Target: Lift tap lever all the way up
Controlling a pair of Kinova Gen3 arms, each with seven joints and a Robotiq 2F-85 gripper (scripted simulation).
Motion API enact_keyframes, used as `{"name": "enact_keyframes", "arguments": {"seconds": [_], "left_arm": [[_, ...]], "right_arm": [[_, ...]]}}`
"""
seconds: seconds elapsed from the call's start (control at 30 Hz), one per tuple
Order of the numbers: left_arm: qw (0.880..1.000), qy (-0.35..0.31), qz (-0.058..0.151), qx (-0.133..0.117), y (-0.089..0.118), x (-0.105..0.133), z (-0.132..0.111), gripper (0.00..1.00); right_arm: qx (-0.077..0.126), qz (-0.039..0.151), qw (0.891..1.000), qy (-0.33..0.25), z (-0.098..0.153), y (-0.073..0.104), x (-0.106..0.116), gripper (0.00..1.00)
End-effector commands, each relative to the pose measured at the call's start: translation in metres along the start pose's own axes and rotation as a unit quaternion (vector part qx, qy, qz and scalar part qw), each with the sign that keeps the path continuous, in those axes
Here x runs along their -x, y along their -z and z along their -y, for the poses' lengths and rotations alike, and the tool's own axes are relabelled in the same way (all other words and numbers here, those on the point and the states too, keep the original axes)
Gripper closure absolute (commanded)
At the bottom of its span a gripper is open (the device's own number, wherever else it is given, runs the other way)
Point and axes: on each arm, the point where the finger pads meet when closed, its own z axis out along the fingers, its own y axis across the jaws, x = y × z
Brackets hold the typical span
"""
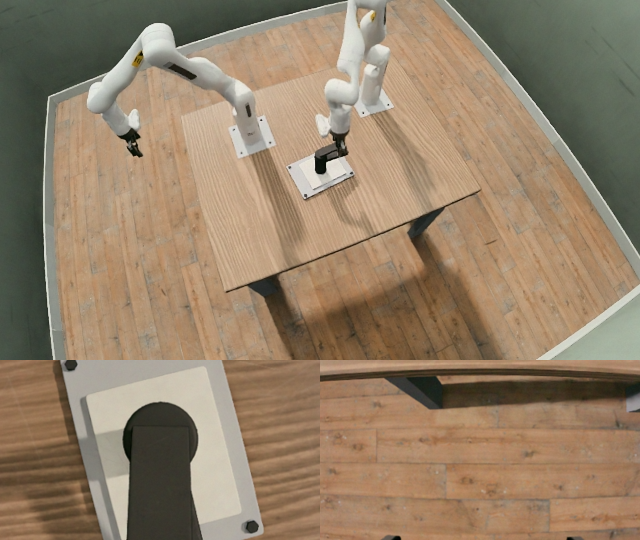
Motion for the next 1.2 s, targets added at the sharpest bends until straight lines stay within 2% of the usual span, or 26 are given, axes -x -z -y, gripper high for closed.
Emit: {"name": "enact_keyframes", "arguments": {"seconds": [0.0,0.27,0.77,1.17], "left_arm": [[1.000,0.000,-0.001,-0.001,0.004,0.000,0.000,0.266],[1.000,0.000,-0.001,-0.001,0.016,0.000,0.000,0.266],[1.000,0.000,-0.001,-0.001,0.056,0.000,0.000,0.266],[1.000,0.000,-0.001,-0.001,0.068,0.000,0.000,0.266]], "right_arm": [[0.000,0.001,1.000,0.000,0.000,0.001,0.000,0.002],[0.000,0.001,1.000,0.000,0.000,0.001,0.000,0.002],[0.000,0.001,1.000,0.000,0.000,0.001,0.000,0.002],[0.000,0.001,1.000,0.000,0.000,0.001,0.000,0.002]]}}
